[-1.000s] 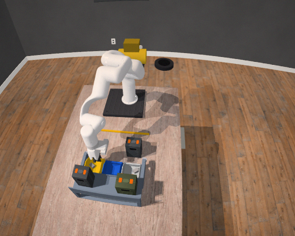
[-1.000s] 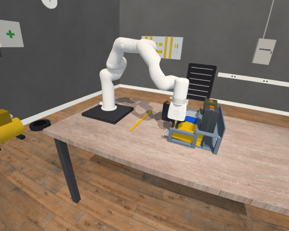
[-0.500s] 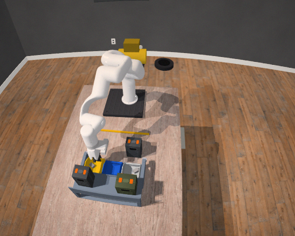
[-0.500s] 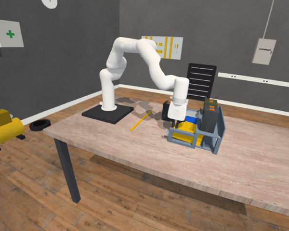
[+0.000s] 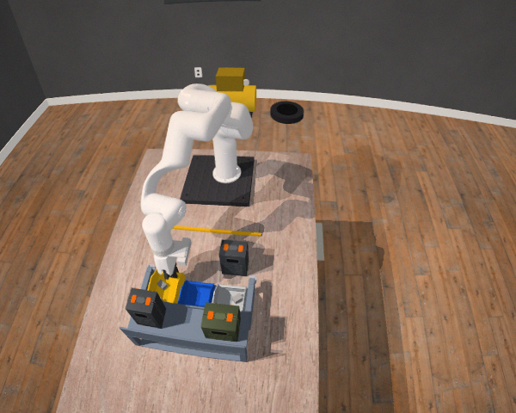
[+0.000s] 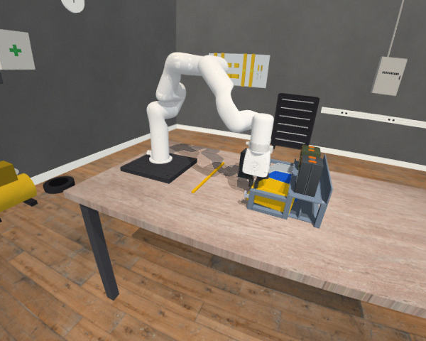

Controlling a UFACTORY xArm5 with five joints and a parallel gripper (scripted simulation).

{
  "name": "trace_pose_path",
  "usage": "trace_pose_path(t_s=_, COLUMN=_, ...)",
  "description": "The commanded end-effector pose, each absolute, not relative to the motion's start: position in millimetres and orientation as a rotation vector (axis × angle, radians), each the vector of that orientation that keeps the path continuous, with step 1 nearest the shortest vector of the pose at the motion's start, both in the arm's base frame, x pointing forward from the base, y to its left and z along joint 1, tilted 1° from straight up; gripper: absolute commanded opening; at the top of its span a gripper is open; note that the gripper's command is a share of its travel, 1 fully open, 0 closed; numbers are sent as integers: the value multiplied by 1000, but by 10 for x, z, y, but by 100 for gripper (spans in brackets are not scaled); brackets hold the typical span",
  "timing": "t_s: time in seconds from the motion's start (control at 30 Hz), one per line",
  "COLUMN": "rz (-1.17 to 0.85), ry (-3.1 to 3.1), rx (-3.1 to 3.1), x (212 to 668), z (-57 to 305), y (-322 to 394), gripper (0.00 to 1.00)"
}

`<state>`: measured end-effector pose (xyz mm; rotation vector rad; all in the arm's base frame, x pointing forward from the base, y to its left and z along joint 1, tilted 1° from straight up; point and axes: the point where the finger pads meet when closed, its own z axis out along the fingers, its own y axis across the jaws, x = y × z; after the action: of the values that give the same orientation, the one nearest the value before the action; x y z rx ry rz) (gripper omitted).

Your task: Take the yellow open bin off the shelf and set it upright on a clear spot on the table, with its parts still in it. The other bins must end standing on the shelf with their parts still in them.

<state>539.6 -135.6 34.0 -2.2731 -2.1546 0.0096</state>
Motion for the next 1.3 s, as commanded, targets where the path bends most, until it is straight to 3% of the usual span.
trace_pose_path(t_s=0.0, rz=7, ry=-2158, rx=-2277, x=5316, z=360, y=-1355, gripper=0)
trace_pose_path(t_s=1.27, rz=7, ry=-2158, rx=-2277, x=4742, z=364, y=-1324, gripper=0)
